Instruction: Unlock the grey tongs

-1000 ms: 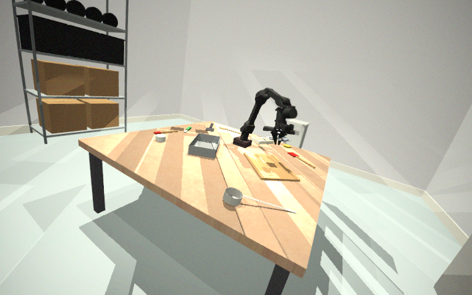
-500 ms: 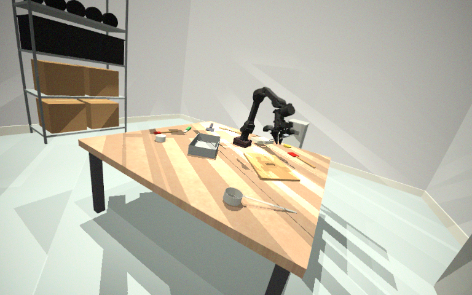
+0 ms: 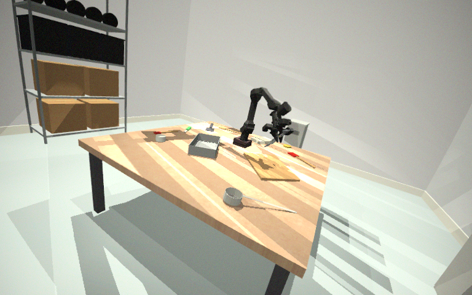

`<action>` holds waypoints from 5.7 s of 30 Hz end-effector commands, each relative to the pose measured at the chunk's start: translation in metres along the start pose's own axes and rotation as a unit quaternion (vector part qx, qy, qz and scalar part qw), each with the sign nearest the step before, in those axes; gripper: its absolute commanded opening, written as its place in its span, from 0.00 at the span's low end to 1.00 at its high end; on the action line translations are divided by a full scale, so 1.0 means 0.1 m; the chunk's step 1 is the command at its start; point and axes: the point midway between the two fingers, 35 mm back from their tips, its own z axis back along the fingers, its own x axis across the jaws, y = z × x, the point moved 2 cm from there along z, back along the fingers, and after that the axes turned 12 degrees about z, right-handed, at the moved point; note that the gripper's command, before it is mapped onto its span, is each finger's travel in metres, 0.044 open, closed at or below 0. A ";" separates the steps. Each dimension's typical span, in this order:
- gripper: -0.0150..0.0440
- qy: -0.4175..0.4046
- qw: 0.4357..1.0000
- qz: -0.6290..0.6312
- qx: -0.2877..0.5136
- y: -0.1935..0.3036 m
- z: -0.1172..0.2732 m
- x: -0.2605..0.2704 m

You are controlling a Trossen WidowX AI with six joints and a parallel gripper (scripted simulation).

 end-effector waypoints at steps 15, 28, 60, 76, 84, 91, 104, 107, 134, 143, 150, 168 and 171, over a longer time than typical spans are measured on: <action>0.00 0.035 0.989 -0.013 -0.141 0.11 0.22 0.00; 0.00 0.053 0.970 -0.030 -0.234 0.26 0.42 -0.01; 0.00 0.053 0.970 -0.030 -0.235 0.26 0.42 -0.01; 0.00 0.044 0.981 -0.021 -0.188 0.17 0.32 -0.01; 0.00 0.034 0.990 -0.013 -0.136 0.10 0.21 -0.01; 0.00 0.024 0.996 -0.007 -0.090 0.05 0.13 -0.01; 0.00 0.004 1.000 0.000 -0.003 -0.01 0.01 -0.02; 0.00 -0.001 1.000 0.000 0.017 -0.02 -0.01 -0.02; 0.00 -0.047 0.979 -0.006 0.197 -0.03 -0.11 -0.05; 0.00 -0.063 0.965 -0.012 0.255 -0.01 -0.10 -0.06; 0.00 -0.076 0.951 -0.019 0.300 0.01 -0.08 -0.07; 0.00 -0.087 0.936 -0.026 0.341 0.03 -0.07 -0.07; 0.00 -0.087 0.936 -0.026 0.341 0.05 -0.10 -0.06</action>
